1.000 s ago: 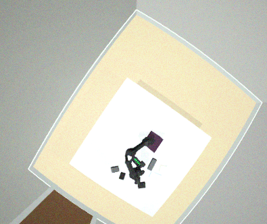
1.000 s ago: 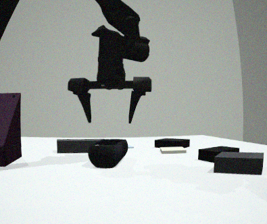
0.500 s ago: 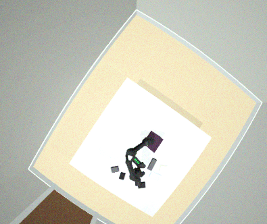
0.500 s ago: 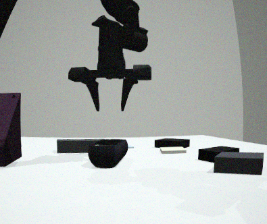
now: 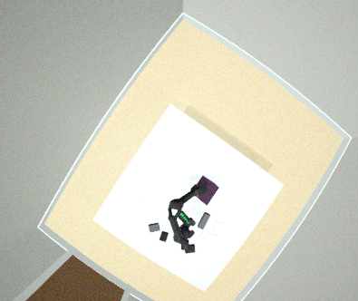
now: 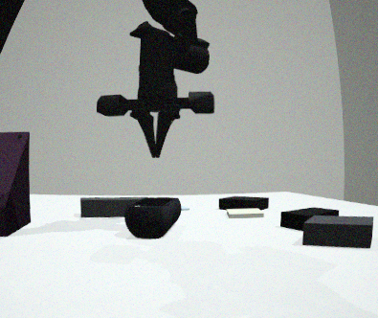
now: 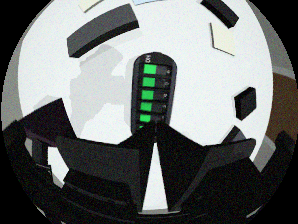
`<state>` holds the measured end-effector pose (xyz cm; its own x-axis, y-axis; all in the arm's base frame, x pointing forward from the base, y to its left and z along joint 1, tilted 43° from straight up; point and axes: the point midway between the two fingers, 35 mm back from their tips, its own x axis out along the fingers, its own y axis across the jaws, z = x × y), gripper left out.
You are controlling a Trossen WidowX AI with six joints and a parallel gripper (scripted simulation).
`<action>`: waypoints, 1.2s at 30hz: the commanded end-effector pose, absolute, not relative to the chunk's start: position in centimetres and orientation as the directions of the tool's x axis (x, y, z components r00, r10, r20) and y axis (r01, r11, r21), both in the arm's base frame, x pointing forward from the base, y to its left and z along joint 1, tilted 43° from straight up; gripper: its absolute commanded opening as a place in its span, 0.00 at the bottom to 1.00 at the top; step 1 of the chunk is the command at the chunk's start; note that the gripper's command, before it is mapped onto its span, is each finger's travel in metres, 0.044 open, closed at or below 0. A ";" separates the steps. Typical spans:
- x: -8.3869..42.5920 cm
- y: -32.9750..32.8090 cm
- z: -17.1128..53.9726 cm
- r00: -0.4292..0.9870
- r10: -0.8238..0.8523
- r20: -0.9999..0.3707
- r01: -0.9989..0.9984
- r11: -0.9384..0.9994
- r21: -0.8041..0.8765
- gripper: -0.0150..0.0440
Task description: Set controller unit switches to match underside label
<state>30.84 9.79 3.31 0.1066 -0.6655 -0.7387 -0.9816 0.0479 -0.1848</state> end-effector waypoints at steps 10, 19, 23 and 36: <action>30.8 9.8 3.3 0.106 -0.665 -0.739 -0.982 0.048 -0.185 0.48; 30.8 9.8 3.3 0.106 -0.665 -0.739 -0.982 0.048 -0.185 0.88; 30.8 9.8 3.3 0.106 -0.665 -0.739 -0.982 0.048 -0.185 1.00; 27.1 6.5 -1.7 0.105 -0.674 -0.732 -0.975 0.075 -0.208 0.47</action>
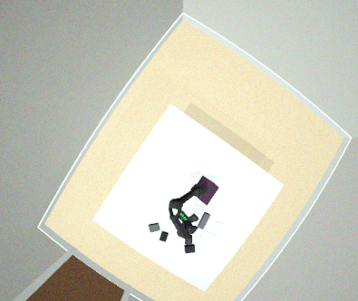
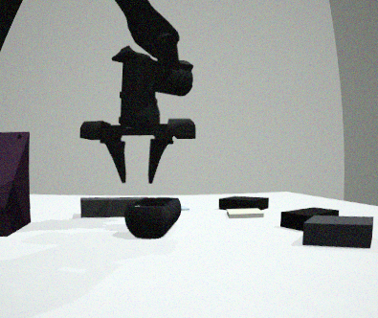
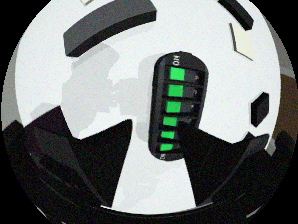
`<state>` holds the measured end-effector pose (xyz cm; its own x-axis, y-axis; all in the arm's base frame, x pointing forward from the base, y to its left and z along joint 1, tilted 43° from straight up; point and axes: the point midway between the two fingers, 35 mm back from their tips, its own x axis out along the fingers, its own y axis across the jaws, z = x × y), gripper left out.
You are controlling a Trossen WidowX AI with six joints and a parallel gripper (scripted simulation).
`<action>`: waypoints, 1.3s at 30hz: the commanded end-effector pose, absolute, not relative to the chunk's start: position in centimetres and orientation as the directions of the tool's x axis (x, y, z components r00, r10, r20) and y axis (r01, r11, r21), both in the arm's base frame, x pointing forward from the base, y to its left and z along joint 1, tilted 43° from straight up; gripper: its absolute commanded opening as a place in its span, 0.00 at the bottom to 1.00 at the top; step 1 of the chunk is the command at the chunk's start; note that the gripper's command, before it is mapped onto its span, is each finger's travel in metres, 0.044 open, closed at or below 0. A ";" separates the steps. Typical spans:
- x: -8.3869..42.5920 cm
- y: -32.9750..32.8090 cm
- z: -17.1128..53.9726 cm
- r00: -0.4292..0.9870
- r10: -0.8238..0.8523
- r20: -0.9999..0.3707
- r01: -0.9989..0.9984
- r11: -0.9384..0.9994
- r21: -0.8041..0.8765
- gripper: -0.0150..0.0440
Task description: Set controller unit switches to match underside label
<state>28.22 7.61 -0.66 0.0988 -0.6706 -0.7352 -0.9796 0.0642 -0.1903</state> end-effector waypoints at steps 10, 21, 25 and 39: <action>26.8 6.2 -2.0 0.104 -0.674 -0.731 -0.975 0.077 -0.210 0.25; 26.7 6.3 -2.1 0.099 -0.672 -0.734 -0.977 0.076 -0.201 0.25; 26.8 6.3 -2.1 0.100 -0.673 -0.733 -0.976 0.076 -0.203 0.25; 26.2 9.7 1.5 0.099 -0.671 -0.735 -0.977 0.076 -0.201 0.70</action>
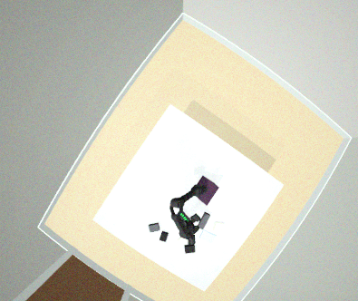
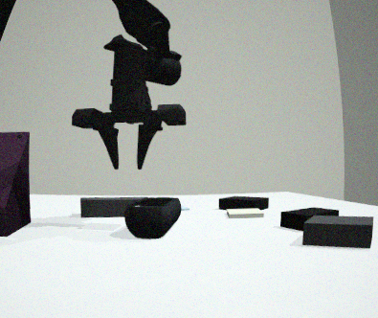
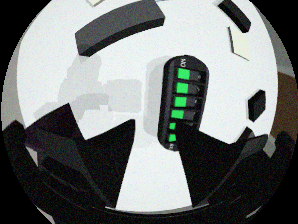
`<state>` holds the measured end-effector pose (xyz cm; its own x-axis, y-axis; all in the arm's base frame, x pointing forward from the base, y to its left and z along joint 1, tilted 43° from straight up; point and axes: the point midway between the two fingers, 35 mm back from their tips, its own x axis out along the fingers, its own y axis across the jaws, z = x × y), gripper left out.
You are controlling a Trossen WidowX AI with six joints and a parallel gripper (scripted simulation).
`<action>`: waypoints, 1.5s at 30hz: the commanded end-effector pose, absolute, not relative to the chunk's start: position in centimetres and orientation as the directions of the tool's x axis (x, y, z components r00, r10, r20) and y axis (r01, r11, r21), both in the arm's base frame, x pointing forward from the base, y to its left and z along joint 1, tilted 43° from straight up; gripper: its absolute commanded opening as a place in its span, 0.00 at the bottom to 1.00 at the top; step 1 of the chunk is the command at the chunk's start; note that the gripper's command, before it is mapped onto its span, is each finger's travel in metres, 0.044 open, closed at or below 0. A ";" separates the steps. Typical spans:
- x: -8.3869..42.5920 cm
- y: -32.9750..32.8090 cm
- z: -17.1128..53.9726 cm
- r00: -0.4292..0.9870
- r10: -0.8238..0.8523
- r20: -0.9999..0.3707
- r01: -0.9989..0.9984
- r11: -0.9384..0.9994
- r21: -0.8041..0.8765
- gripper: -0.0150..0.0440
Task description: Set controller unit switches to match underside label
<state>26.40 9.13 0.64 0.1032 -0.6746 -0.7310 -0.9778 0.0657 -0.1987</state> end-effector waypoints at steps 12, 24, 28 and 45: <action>26.2 9.7 1.5 0.099 -0.671 -0.735 -0.977 0.076 -0.201 0.43; 26.2 9.7 1.5 0.099 -0.671 -0.735 -0.977 0.076 -0.201 0.25; 26.2 9.7 1.5 0.099 -0.671 -0.735 -0.977 0.076 -0.201 0.25; 26.3 9.7 1.5 0.101 -0.674 -0.732 -0.977 0.071 -0.200 0.97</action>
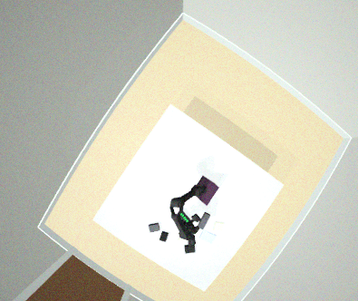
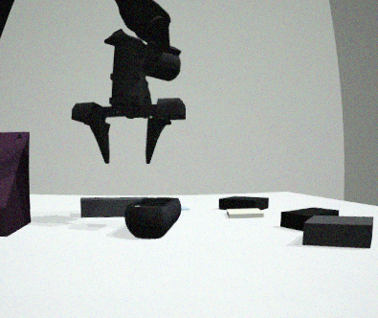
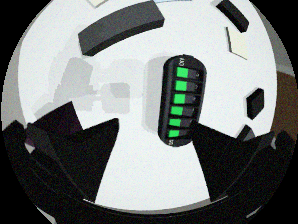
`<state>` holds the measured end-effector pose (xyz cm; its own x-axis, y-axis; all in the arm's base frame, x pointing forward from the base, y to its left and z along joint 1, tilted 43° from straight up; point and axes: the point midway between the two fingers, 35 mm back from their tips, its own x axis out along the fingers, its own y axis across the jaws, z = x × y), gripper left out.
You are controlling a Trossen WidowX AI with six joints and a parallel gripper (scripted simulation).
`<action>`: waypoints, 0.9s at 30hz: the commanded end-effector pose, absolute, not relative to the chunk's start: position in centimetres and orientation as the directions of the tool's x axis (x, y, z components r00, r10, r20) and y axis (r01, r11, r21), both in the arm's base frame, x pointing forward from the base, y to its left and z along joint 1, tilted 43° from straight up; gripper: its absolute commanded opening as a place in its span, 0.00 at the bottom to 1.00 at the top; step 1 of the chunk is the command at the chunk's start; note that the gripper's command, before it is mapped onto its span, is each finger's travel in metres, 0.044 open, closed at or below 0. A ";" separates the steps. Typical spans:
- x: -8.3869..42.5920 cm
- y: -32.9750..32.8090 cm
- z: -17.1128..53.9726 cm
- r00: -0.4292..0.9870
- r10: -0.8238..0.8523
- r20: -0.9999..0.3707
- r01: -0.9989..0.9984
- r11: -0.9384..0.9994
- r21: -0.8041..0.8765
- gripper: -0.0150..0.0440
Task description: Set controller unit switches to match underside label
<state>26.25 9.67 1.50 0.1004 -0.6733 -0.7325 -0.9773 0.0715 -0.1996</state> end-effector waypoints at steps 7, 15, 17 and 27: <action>27.9 9.0 1.7 0.057 -0.670 -0.740 -0.980 0.104 -0.169 0.82; 32.9 5.5 2.4 -0.079 -0.646 -0.759 -0.977 0.202 -0.071 0.47; 33.9 4.4 2.7 -0.111 -0.641 -0.759 -0.974 0.224 -0.047 0.38; 36.1 1.5 3.3 -0.180 -0.624 -0.760 -0.963 0.271 0.006 0.25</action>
<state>35.86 1.54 3.56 -0.1652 -0.6285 -0.7601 -0.9617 0.2737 -0.0173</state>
